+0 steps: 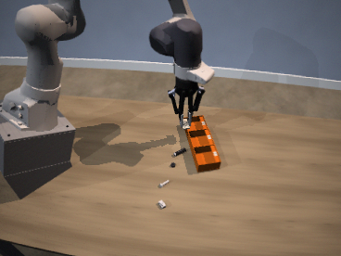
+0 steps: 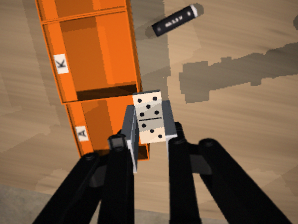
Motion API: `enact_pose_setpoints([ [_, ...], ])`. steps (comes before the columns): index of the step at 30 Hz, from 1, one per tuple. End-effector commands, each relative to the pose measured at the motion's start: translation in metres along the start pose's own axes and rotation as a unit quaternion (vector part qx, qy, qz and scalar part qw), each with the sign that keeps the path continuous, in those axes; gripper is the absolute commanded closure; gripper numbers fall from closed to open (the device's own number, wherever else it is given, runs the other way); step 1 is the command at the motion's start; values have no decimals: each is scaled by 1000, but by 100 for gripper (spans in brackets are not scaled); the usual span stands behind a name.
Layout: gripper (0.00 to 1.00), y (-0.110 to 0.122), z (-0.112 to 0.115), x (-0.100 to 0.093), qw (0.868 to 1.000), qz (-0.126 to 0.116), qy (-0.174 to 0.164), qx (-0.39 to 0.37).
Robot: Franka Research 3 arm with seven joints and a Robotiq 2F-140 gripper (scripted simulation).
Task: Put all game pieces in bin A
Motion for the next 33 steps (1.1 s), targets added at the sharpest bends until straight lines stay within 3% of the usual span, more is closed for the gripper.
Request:
enact_pose_setpoints([
  [1, 87, -17, 13, 2, 1000, 8, 2, 19],
  [9, 87, -44, 32, 2, 1000, 8, 2, 19],
  [33, 87, -42, 33, 2, 1000, 8, 2, 19],
])
Point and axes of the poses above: the point where the finger pads meet when closed, its own x axis out along the fingers, its own y axis across the jaws, z = x × y, the point moved 7 cm from there along -x, back along the fingers, and after that the axes turned 4 degrees about x, right-handed, at the moved point
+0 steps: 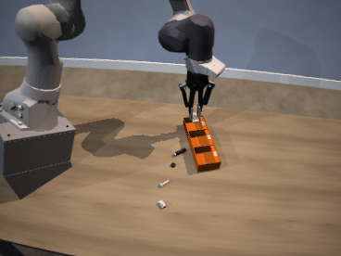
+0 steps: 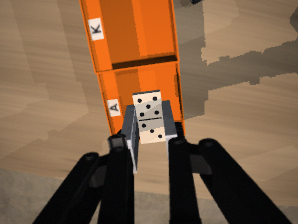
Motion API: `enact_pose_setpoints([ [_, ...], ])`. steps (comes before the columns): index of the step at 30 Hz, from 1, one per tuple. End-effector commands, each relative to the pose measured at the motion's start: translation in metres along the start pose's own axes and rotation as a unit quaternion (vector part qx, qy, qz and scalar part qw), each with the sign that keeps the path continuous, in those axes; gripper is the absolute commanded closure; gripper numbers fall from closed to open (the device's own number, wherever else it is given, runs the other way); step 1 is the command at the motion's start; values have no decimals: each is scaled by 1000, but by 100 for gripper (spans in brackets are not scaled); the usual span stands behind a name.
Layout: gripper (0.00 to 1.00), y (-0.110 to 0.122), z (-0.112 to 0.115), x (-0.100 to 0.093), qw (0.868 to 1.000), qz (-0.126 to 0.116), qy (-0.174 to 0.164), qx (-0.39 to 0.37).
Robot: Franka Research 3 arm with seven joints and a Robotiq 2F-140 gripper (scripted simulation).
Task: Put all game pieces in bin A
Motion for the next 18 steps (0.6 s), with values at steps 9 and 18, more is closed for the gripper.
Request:
enact_pose_setpoints([
  [9, 87, 2, 1, 9, 1000, 4, 0, 10],
  [18, 87, 2, 1, 27, 1000, 4, 0, 10],
])
Point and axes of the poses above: the point where the finger pads meet when closed, its own x axis out along the fingers, its own y axis across the jaws, z = x × y, the point moved 7 cm from there along -x, back along the fingers, and after that the axes turned 4 degrees about x, right-handed, at the moved point
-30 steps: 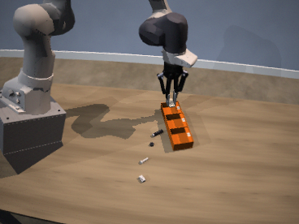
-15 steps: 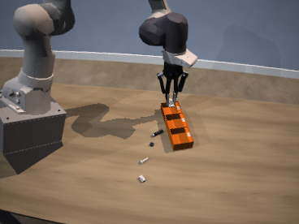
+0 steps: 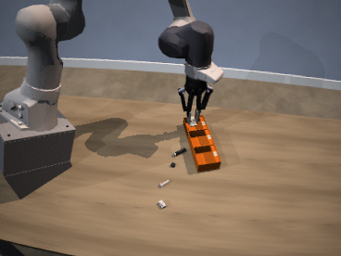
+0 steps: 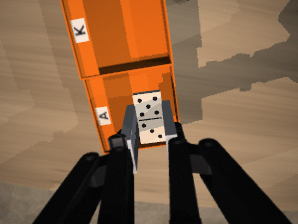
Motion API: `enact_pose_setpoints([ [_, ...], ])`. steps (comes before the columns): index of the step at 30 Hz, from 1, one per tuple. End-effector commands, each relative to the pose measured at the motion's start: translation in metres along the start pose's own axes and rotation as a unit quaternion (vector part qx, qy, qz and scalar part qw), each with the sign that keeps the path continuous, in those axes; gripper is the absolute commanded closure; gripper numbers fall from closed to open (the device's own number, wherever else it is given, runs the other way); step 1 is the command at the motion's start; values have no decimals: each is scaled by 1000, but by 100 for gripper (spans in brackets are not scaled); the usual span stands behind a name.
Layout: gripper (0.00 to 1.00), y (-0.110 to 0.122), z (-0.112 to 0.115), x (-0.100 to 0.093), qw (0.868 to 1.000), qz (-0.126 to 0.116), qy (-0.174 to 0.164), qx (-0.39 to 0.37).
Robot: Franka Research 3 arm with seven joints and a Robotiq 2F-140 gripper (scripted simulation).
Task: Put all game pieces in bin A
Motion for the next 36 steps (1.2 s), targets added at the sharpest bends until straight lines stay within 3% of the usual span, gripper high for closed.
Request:
enact_pose_setpoints([
  [1, 87, -3, 0, 6, 1000, -6, 4, 1],
  [15, 87, -4, -1, 30, 1000, -6, 4, 1],
  [33, 87, -7, -2, 30, 1000, -6, 4, 1],
  [34, 81, -7, -2, 30, 1000, -6, 4, 1],
  [36, 81, -7, -2, 30, 1000, -6, 4, 1],
])
Point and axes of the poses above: the point where the finger pads meet when closed, its own x axis out along the fingers, its own y axis across the jaws, z = x × y, the point moved 7 cm from there along -x, back along the fingers, and after that the axes turned 4 degrees about x, right-handed, at the moved point
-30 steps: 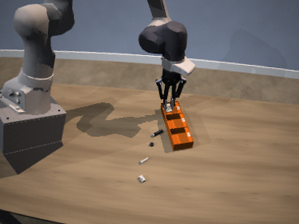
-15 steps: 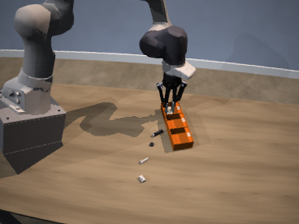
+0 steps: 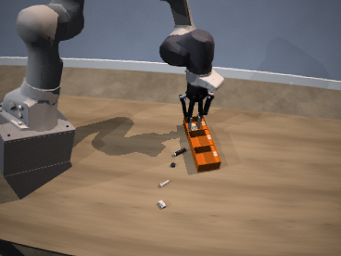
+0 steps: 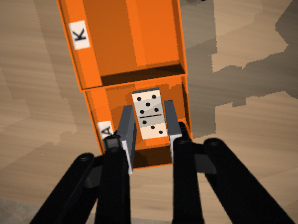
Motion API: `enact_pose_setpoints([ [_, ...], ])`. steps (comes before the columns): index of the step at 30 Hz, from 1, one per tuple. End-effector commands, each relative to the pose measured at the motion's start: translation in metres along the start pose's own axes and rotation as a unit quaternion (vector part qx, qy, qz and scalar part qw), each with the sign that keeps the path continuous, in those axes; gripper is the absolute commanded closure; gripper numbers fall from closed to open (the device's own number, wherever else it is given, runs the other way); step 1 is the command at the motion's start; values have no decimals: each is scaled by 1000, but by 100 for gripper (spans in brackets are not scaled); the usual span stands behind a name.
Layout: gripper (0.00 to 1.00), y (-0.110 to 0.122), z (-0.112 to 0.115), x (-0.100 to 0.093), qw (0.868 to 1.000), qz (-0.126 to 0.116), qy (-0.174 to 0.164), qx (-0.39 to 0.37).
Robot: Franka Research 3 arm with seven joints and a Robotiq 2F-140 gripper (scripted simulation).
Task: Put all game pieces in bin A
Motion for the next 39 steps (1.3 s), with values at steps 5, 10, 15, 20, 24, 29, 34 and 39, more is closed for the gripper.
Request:
enact_pose_setpoints([
  [5, 81, 0, 0, 0, 1000, -1, 1, 2],
  [10, 81, 0, 0, 0, 1000, -1, 1, 2],
  [15, 81, 0, 0, 0, 1000, -1, 1, 2],
  [20, 81, 0, 0, -6, 1000, -1, 1, 2],
  [24, 81, 0, 0, -9, 1000, -1, 1, 2],
  [29, 81, 0, 0, -16, 1000, -1, 1, 2],
  [34, 81, 0, 0, -22, 1000, -1, 1, 2],
  [39, 81, 0, 0, -26, 1000, -1, 1, 2],
])
Point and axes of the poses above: the point where the finger pads meet when closed, its own x axis out along the fingers, its own y axis across the jaws, z = x × y, the point moved 7 cm from there along -x, back along the fingers, and after that the axes turned 4 degrees about x, right-handed, at the moved point
